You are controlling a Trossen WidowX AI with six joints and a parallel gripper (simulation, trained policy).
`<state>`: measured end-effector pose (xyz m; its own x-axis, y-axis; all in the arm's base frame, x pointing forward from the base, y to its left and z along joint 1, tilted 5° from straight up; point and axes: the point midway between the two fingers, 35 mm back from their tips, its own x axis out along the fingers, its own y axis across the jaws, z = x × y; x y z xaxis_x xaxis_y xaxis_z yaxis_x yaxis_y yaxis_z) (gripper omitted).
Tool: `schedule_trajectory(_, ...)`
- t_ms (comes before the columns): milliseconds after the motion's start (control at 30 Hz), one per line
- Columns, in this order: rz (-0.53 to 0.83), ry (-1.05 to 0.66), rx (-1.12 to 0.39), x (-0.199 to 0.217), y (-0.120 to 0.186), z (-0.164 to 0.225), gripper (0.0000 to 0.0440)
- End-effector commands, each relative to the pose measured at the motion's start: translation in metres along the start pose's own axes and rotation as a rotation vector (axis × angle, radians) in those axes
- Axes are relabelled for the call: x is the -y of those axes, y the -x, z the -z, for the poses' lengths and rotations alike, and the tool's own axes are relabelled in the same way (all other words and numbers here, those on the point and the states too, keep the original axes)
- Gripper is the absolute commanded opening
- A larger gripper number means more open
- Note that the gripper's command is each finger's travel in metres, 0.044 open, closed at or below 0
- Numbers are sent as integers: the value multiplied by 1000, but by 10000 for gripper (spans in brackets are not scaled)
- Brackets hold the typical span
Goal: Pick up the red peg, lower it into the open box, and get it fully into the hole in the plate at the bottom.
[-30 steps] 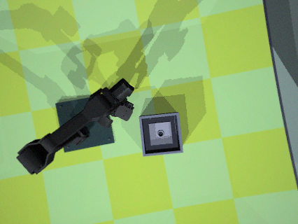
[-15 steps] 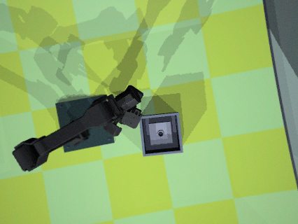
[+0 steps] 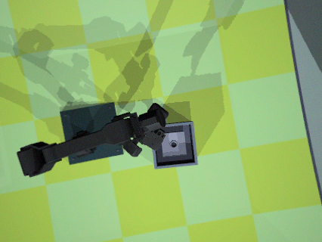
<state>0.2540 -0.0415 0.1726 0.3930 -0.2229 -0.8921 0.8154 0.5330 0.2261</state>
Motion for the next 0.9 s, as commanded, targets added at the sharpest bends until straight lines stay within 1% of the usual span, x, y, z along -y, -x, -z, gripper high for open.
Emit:
schedule_trajectory(0, 12, -15, 19, 1, -9, -13, 0)
schedule_trajectory(500, 25, -80, 39, 5, -40, -46, 6)
schedule_trajectory(867, 44, -90, -1, 6, -62, -54, 8)
